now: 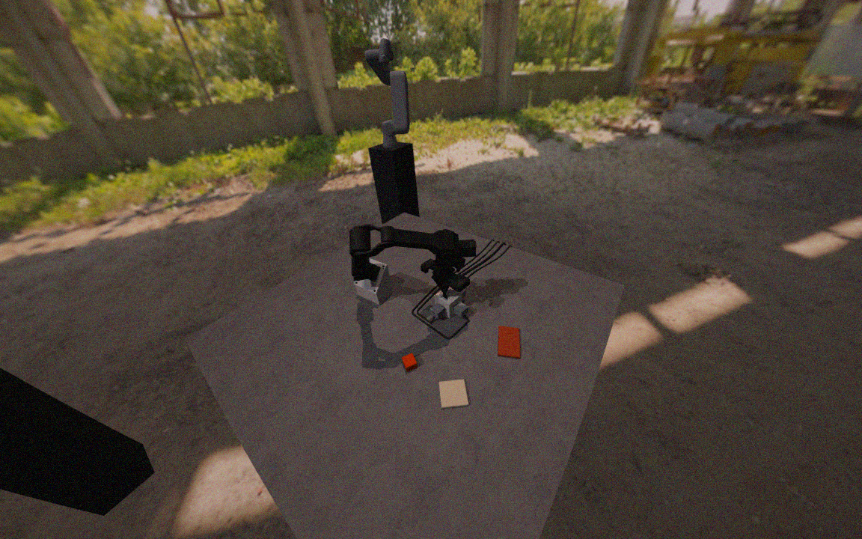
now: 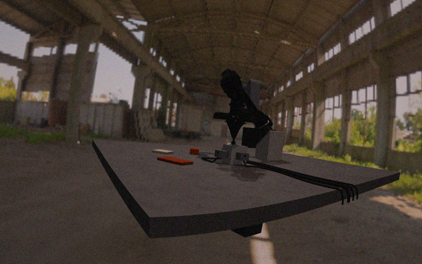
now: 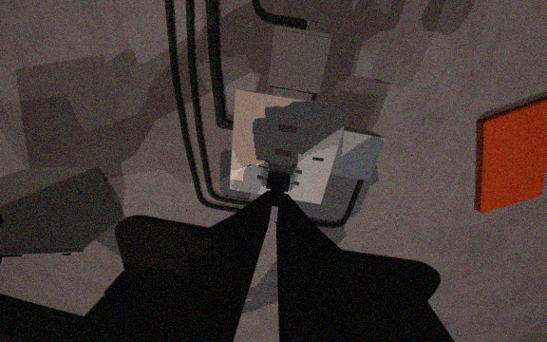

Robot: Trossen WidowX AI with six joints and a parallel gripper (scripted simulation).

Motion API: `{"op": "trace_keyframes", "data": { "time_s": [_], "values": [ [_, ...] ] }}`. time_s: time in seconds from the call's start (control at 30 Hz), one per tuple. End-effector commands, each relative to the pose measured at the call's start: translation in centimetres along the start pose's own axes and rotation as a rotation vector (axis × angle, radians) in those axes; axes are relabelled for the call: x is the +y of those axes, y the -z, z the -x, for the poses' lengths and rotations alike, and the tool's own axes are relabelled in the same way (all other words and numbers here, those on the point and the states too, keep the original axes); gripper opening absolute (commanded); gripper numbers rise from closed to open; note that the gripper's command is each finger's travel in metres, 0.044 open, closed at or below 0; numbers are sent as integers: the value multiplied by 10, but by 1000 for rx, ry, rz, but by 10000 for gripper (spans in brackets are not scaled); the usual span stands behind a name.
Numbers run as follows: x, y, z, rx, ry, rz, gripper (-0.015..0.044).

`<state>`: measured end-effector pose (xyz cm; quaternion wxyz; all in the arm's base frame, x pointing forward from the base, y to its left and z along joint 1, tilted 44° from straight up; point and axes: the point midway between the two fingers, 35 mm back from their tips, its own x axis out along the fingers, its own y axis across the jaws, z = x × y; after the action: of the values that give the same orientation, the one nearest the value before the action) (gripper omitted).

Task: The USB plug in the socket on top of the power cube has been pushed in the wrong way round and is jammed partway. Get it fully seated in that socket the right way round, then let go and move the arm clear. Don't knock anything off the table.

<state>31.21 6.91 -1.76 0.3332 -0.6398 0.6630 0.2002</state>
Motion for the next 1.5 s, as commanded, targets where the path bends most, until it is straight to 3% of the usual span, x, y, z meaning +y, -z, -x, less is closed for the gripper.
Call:
{"op": "trace_keyframes", "data": {
  "time_s": [0.0,1.23,1.37,1.47],
  "values": [
    [-1,0,-2,3,1,1,0],
    [-1,0,-3,3,1,1,0],
    [0,-1,-1,-1,2,2,95],
    [0,-1,-1,-1,2,2,95]
  ]
}}
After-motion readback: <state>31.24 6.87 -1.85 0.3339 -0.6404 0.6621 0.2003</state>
